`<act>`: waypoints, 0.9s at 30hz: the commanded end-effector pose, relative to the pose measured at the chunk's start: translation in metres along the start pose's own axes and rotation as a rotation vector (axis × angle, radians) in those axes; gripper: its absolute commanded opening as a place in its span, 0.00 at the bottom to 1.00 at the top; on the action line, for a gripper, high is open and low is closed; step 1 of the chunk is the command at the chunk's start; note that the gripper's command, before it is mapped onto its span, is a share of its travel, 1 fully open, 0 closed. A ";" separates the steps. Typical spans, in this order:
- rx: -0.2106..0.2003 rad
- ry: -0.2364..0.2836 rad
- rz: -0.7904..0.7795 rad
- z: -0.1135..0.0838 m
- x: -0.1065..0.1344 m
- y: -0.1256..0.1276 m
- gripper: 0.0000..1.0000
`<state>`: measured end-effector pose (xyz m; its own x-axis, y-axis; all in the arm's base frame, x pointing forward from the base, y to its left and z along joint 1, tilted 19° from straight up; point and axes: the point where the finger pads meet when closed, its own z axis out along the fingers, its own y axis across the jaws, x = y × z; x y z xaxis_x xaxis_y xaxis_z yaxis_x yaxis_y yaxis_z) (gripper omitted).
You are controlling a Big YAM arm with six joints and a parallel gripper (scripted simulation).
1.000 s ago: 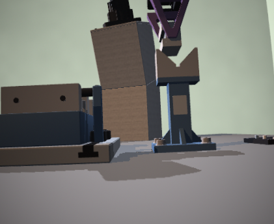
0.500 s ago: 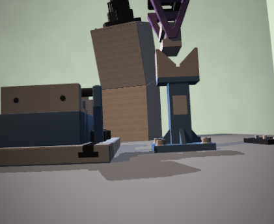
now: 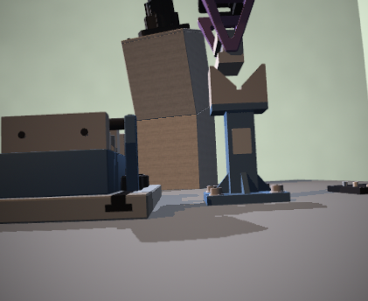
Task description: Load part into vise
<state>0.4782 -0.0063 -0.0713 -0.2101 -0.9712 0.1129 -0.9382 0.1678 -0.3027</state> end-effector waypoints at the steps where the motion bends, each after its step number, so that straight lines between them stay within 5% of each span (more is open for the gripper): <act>1: 0.021 -0.006 -0.001 -0.007 -0.010 -0.013 0.00; 27: 0.018 0.001 0.000 -0.005 -0.010 -0.011 0.00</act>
<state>0.4783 -0.0070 -0.0710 -0.2126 -0.9700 0.1176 -0.9378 0.1688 -0.3034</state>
